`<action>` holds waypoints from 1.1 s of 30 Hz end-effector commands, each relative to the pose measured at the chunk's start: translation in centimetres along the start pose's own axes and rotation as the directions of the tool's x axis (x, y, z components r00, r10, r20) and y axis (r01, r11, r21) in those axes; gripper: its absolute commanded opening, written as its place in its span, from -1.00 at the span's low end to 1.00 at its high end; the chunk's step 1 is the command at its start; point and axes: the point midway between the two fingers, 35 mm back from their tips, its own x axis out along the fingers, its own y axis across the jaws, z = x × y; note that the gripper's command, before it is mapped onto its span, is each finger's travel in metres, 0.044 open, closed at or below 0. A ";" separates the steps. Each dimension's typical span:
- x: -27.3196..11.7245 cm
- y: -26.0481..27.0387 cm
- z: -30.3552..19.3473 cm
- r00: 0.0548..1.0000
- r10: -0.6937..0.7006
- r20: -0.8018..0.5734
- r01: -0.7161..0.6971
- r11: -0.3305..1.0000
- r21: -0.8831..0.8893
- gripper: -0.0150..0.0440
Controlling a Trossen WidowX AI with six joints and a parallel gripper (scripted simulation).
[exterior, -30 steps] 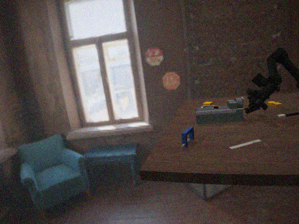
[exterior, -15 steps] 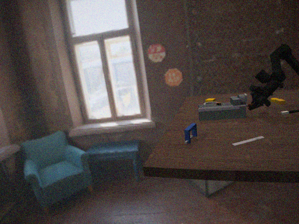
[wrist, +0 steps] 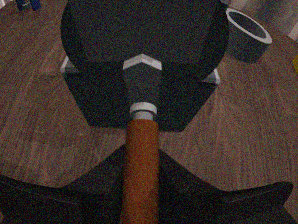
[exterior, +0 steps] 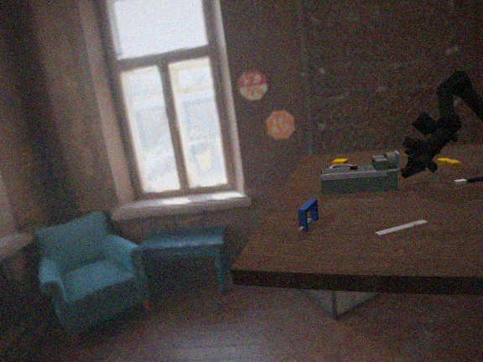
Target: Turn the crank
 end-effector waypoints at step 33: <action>0.0 0.0 0.0 1.000 -0.002 0.000 0.002 1.000 0.001 -0.49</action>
